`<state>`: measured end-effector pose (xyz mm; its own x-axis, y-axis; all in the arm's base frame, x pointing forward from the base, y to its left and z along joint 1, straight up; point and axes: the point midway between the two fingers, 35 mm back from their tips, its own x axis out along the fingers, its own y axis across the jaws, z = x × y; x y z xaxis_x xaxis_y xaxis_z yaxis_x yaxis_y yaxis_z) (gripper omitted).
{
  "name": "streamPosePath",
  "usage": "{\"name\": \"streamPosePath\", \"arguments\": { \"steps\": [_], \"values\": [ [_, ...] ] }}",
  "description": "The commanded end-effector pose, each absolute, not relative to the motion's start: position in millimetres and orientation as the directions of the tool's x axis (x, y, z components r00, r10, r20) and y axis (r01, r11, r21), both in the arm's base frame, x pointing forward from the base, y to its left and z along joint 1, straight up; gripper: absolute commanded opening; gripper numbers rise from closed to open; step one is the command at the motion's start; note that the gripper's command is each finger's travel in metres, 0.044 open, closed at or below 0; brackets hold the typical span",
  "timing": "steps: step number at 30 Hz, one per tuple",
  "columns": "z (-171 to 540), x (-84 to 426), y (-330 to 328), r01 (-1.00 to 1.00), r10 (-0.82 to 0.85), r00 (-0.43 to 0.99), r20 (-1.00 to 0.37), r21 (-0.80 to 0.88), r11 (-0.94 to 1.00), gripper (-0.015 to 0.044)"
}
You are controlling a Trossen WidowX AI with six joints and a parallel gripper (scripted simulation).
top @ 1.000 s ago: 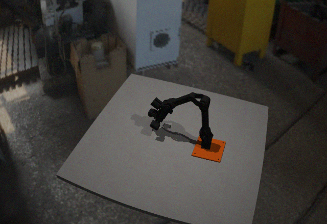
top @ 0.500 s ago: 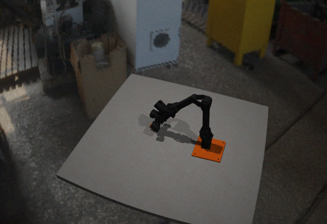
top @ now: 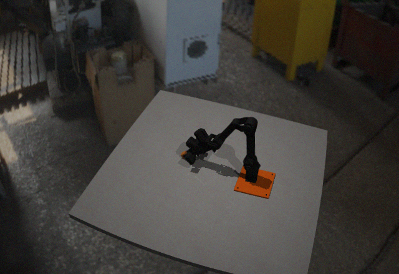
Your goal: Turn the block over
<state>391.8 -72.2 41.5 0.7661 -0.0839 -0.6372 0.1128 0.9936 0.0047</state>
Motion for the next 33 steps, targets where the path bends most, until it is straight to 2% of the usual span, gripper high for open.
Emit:
{"name": "streamPosePath", "arguments": {
  "steps": [1, 10, 30, 33],
  "values": [
    [35.7, 387.0, -70.7, 0.106, -0.079, 0.8, -0.594, 0.01, 0.994, 0.0],
    [37.5, 379.2, -68.8, 0.086, -0.076, 0.871, -0.485, -0.002, 0.996, 0.0],
    [40.2, 378.5, -68.7, 0.086, -0.077, 0.883, -0.463, -0.002, 0.996, 0.0],
    [40.2, 378.5, -68.7, 0.086, -0.077, 0.883, -0.463, -0.002, 0.996, 0.0079]
  ]
}}
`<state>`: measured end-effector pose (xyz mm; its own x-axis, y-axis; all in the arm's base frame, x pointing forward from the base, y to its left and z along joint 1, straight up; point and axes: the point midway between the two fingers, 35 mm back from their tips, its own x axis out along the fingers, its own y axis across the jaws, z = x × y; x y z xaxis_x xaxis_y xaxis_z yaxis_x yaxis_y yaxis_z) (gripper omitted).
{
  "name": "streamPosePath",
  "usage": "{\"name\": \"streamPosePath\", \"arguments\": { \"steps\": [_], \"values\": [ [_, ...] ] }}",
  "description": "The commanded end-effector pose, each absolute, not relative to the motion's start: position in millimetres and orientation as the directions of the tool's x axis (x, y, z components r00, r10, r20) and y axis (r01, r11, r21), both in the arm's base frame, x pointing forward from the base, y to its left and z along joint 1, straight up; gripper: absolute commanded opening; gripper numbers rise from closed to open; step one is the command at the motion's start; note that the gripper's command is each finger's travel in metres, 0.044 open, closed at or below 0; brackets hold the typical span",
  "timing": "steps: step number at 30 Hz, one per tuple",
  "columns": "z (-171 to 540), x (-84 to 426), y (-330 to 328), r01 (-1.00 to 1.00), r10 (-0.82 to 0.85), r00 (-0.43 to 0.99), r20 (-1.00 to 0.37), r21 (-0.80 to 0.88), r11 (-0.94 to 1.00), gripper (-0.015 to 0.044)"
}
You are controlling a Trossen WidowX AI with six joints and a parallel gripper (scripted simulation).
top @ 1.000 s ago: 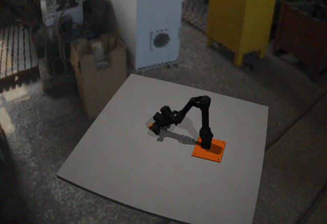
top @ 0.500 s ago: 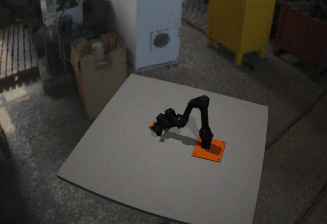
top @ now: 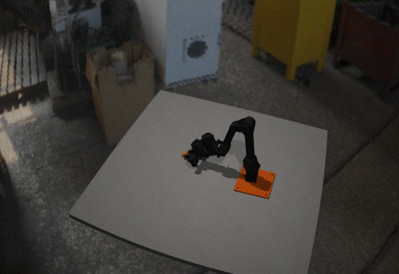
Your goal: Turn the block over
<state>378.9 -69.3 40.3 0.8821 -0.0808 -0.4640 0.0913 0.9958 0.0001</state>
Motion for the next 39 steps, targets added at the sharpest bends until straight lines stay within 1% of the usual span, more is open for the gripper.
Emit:
{"name": "streamPosePath", "arguments": {
  "steps": [1, 14, 39],
  "values": [
    [40.2, 378.5, -68.7, 0.086, -0.077, 0.883, -0.463, -0.002, 0.996, 0.0105],
    [40.2, 378.5, -68.7, 0.086, -0.077, 0.883, -0.463, -0.002, 0.996, 0.044],
    [40.2, 378.5, -68.7, 0.086, -0.077, 0.883, -0.463, -0.002, 0.996, 0.044]
  ]
}}
